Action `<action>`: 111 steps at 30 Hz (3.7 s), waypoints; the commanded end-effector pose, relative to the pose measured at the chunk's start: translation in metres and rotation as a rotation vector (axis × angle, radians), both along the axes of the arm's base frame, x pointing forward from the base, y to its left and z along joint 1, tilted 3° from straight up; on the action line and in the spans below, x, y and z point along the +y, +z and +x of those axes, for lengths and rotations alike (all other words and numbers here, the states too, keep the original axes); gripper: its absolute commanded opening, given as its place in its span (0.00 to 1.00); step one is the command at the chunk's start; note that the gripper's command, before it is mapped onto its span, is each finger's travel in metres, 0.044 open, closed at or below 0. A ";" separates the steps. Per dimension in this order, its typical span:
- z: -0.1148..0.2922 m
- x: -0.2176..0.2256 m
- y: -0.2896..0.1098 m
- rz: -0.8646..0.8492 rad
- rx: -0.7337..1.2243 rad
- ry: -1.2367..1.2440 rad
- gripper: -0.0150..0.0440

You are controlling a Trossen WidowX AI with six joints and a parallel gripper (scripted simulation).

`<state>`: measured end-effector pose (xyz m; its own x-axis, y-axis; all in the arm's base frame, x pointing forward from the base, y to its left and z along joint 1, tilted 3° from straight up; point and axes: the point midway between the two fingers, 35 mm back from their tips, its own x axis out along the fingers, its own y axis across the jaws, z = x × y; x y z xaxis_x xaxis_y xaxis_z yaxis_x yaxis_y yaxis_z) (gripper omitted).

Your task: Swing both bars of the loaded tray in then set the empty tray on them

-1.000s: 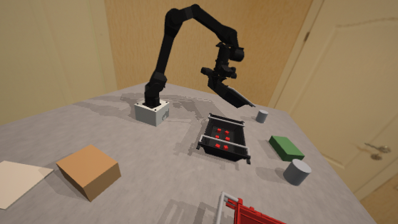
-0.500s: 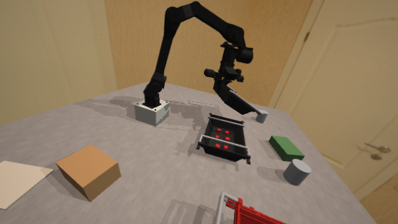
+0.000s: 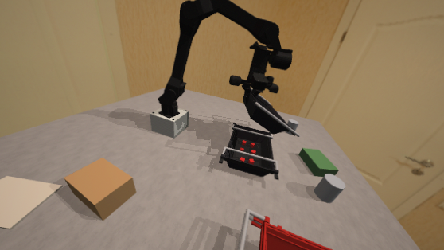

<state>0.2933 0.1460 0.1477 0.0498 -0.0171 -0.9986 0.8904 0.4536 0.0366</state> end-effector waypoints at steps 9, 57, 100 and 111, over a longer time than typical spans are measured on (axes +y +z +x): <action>0.016 -0.042 0.008 0.016 -0.022 -0.117 0.25; 0.026 -0.088 0.010 0.016 -0.029 -0.245 0.25; 0.030 -0.090 -0.040 0.016 -0.029 -0.245 0.25; 0.025 -0.092 -0.049 0.016 -0.028 -0.245 0.25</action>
